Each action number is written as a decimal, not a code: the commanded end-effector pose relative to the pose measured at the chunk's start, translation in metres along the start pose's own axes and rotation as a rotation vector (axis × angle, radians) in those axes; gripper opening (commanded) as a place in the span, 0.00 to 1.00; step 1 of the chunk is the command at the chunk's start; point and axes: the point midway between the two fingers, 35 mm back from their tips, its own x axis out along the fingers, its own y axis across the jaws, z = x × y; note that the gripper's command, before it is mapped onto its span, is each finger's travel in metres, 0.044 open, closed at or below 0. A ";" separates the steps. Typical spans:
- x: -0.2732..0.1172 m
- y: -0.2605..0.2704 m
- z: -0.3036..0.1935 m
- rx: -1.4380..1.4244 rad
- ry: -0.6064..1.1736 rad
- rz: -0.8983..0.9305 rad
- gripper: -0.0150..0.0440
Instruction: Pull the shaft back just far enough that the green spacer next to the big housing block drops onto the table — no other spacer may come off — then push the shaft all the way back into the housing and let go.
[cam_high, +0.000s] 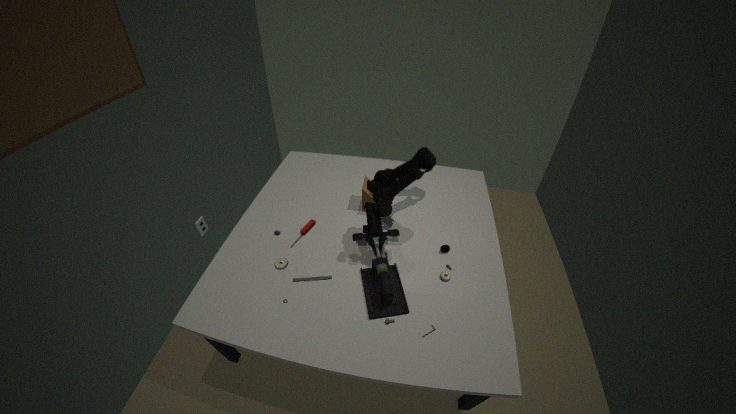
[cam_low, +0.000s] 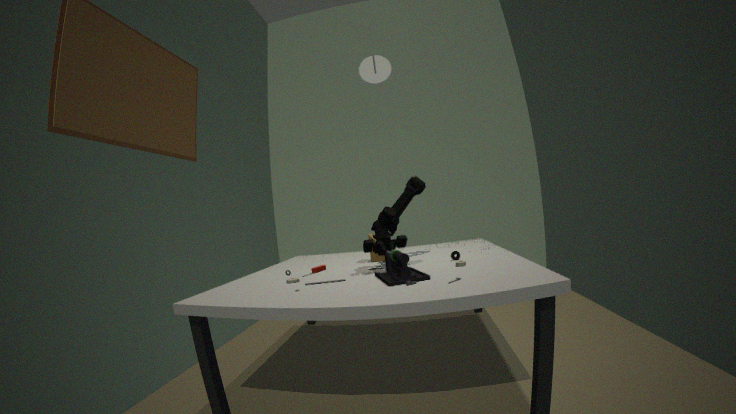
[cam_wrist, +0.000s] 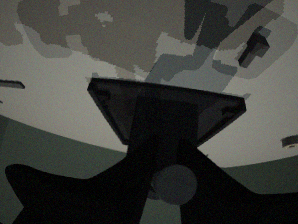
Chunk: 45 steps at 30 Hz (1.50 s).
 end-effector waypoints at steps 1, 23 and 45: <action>-0.001 0.000 0.001 -0.003 -0.001 -0.002 0.25; -0.002 0.000 0.002 -0.003 -0.001 -0.002 0.25; -0.004 0.000 0.004 -0.003 -0.001 -0.002 0.25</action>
